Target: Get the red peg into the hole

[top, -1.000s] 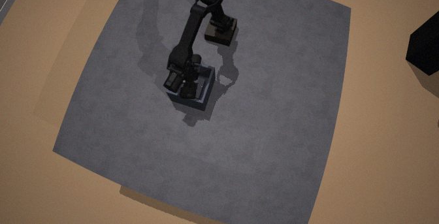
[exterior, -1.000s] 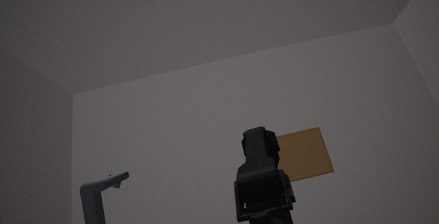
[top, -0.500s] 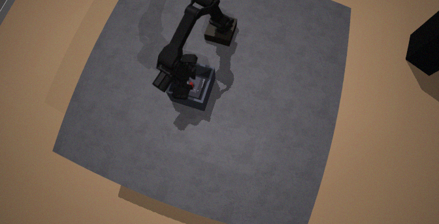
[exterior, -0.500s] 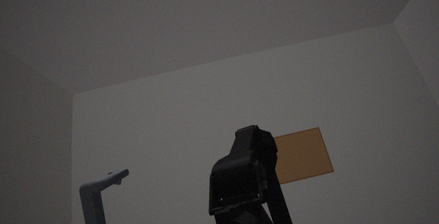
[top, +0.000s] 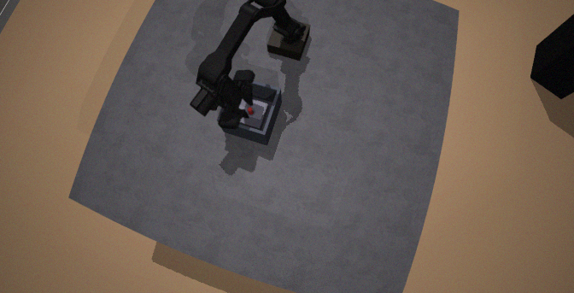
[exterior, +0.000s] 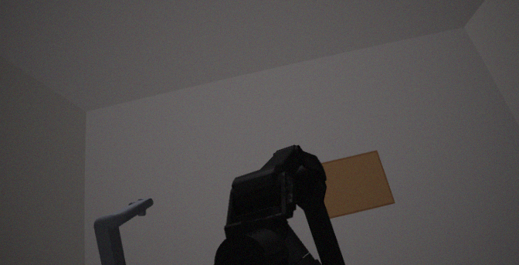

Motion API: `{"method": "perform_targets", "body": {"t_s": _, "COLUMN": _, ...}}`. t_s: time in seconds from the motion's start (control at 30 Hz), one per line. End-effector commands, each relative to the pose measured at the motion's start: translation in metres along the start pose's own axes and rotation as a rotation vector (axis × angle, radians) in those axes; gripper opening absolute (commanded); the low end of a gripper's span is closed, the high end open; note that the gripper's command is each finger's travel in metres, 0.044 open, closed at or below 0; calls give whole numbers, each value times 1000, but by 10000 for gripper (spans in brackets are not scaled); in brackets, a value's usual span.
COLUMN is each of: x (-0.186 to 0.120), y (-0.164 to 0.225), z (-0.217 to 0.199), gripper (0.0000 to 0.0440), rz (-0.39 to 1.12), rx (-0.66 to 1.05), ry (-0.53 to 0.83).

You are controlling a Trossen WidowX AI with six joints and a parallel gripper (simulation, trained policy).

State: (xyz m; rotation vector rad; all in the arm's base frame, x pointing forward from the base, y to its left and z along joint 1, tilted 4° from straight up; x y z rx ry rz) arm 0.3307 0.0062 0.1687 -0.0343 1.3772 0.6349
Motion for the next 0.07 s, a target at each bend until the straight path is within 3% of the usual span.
{"method": "perform_targets", "body": {"t_s": 0.0, "x": -8, "y": 0, "z": 4, "gripper": 188, "rz": 12, "rx": -14, "ry": -28}}
{"method": "perform_targets", "body": {"t_s": 0.03, "x": -9, "y": -1, "z": 5, "gripper": 189, "rz": 14, "rx": -16, "ry": -33}}
Point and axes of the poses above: the point midway between the two fingers, 35 mm back from their tips, its own x axis out along the fingers, its own z axis across the jaws, y = z × x, the point moved 4 cm from there along -x, back along the fingers, and after that the axes turned 8 degrees about -x, right-handed, at the moved point
